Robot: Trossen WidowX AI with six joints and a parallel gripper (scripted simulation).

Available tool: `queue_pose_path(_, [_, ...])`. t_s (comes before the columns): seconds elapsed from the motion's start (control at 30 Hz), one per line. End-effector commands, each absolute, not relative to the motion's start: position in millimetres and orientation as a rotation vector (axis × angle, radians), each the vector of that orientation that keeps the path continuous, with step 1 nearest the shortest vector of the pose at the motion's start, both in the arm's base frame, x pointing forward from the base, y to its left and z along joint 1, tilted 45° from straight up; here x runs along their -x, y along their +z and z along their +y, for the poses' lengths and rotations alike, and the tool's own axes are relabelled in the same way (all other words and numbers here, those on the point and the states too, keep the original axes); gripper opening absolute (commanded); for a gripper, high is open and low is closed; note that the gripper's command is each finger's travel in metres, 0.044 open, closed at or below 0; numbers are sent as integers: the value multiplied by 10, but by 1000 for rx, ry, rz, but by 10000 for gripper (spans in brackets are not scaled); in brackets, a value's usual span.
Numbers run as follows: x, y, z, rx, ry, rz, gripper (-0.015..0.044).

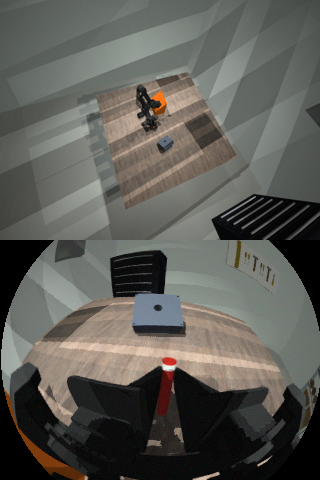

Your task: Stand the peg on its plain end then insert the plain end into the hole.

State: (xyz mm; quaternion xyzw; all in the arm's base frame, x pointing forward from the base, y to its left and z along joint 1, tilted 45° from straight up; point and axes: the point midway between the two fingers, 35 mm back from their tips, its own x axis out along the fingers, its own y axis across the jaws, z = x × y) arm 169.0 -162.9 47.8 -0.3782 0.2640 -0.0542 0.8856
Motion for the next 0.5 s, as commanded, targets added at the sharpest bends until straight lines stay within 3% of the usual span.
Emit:
queue_pose_path(0.0, [-1666, 488, -1626, 792, -97, 511, 51])
queue_pose_path(0.47, [-1573, 488, -1632, 792, -48, 396, 51])
